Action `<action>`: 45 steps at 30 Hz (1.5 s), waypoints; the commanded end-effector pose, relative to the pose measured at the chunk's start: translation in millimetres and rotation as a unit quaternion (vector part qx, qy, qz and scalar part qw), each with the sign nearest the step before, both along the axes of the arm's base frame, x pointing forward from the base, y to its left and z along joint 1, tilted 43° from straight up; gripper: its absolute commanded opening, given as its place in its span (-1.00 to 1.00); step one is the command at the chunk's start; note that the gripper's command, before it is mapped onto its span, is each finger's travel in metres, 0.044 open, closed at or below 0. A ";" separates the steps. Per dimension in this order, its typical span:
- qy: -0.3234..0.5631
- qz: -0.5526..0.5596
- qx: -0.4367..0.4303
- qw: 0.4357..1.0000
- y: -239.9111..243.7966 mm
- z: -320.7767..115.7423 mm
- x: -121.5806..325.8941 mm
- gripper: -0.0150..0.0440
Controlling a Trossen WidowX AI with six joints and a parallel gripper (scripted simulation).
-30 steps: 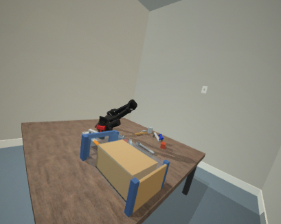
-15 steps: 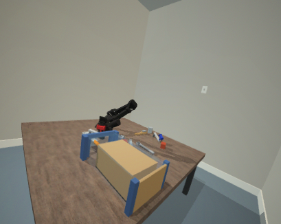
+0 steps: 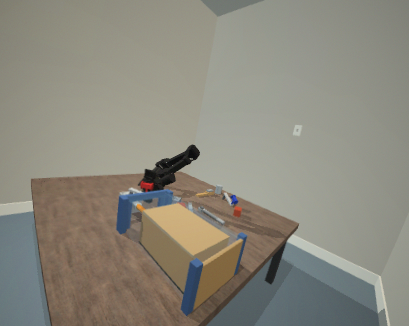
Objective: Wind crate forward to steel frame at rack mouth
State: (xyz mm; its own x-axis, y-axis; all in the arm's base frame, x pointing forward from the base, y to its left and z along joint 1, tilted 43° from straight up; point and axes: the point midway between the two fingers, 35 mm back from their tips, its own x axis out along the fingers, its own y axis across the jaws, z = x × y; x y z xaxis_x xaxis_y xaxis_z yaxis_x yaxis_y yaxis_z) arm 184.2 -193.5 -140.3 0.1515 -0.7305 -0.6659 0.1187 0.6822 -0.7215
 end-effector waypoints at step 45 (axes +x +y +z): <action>0.000 0.001 0.001 1.000 1.3 -1.3 -0.2 0.32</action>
